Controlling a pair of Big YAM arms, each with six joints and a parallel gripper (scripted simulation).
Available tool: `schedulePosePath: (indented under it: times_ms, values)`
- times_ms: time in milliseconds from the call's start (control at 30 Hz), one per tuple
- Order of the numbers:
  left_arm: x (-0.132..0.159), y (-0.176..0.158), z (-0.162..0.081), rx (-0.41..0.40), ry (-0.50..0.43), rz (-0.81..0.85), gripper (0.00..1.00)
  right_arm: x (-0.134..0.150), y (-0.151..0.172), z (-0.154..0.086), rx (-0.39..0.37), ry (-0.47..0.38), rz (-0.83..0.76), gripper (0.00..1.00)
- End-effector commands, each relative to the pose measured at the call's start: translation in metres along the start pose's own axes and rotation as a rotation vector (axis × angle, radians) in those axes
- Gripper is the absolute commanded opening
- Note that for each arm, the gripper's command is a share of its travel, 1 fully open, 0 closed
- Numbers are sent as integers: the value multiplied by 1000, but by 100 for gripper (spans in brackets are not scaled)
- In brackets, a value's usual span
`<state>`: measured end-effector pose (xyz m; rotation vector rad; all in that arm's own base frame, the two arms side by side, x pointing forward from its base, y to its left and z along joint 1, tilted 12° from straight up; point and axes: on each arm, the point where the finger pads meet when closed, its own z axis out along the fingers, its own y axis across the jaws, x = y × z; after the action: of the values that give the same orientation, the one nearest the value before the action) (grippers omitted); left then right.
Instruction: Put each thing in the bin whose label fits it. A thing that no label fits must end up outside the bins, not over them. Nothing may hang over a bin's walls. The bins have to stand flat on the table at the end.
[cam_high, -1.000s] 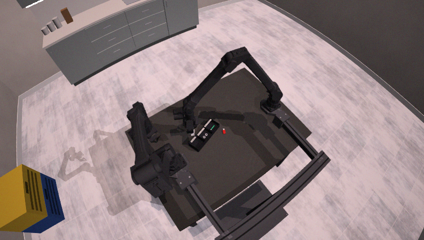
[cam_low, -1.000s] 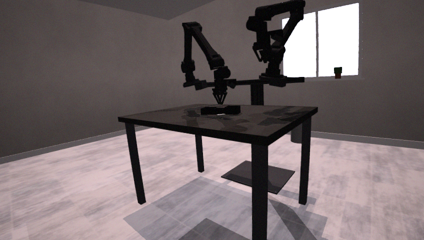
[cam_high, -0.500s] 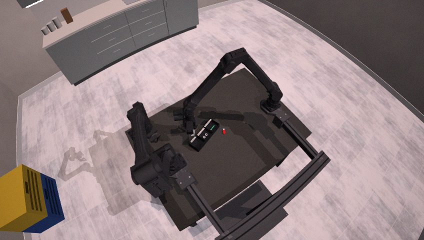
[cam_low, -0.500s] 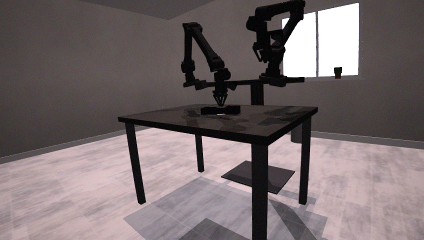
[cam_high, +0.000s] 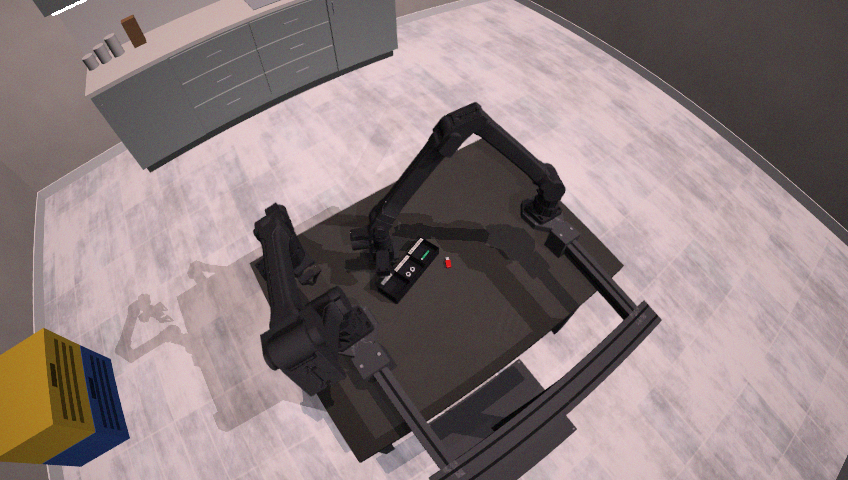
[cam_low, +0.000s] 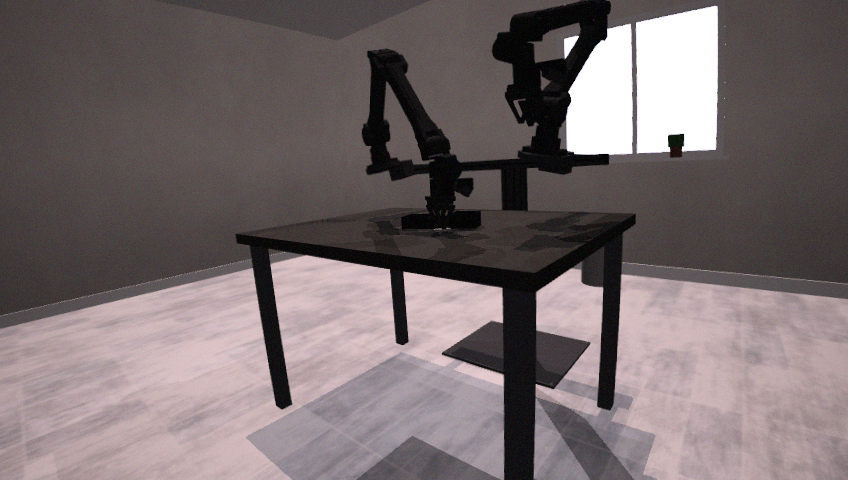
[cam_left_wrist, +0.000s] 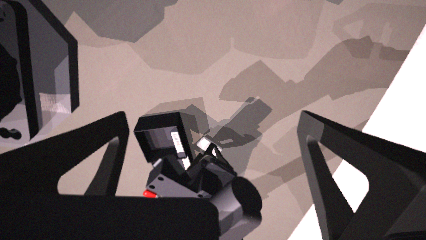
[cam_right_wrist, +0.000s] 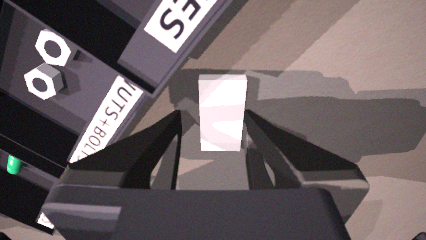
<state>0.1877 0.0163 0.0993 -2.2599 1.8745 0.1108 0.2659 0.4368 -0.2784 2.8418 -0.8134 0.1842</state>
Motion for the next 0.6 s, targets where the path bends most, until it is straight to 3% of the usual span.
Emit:
schedulePosePath:
  times_ms: [0,167,200,400,433,567]
  values:
    - [-1,-3,-1,16,7,2,100,6,-28,-16,43,-2,5,39]
    - [-1,-3,-1,16,7,2,100,7,-27,-10,37,-1,7,39]
    - [-1,-3,-1,16,7,2,100,5,-7,-5,8,1,1,39]
    - [-1,-3,-1,16,7,2,100,6,-11,-11,30,-1,4,39]
    - [-1,-3,-1,16,7,2,100,5,-3,4,10,1,1,39]
    - [-1,-3,-1,16,7,2,100,7,-8,10,16,0,5,39]
